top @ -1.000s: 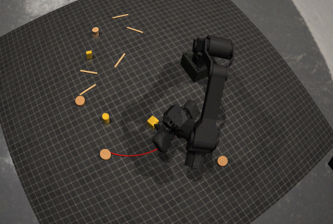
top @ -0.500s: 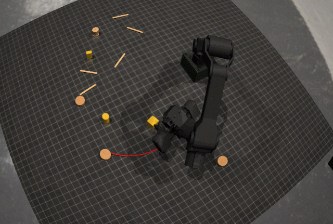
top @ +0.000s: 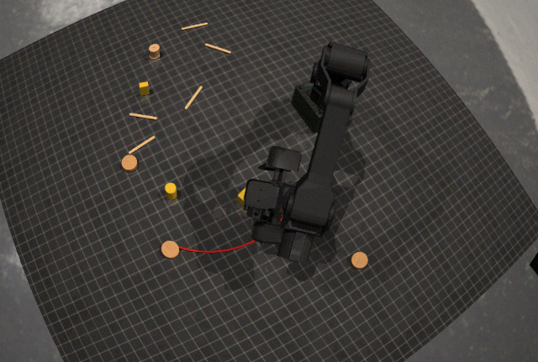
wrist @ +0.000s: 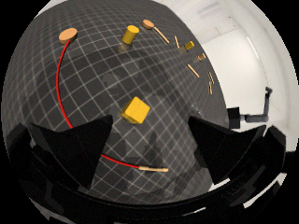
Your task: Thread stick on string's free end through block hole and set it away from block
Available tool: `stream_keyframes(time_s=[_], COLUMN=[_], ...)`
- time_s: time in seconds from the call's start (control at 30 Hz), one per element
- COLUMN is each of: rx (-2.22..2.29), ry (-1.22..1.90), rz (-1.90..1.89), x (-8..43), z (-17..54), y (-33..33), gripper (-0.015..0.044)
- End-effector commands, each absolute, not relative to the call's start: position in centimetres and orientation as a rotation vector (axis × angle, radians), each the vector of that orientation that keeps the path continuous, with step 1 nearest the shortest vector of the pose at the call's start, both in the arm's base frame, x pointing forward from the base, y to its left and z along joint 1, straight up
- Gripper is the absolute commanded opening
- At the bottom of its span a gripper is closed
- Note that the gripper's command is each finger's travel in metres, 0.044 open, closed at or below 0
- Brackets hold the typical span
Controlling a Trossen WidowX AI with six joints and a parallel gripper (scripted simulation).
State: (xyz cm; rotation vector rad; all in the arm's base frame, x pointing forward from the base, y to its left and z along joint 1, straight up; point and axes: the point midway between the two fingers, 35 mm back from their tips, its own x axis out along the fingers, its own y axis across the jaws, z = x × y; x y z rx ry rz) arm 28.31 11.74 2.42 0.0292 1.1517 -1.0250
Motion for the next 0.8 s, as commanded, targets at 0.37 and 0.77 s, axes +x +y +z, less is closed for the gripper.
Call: stream_keyframes(time_s=[0.37, 0.77], rx=[-0.618, -0.926], ry=[1.656, 1.536], rz=[0.090, 0.693], x=[28.6, 29.0], z=[2.2, 2.5], y=[9.7, 9.0], gripper=[0.0440, 0.0440])
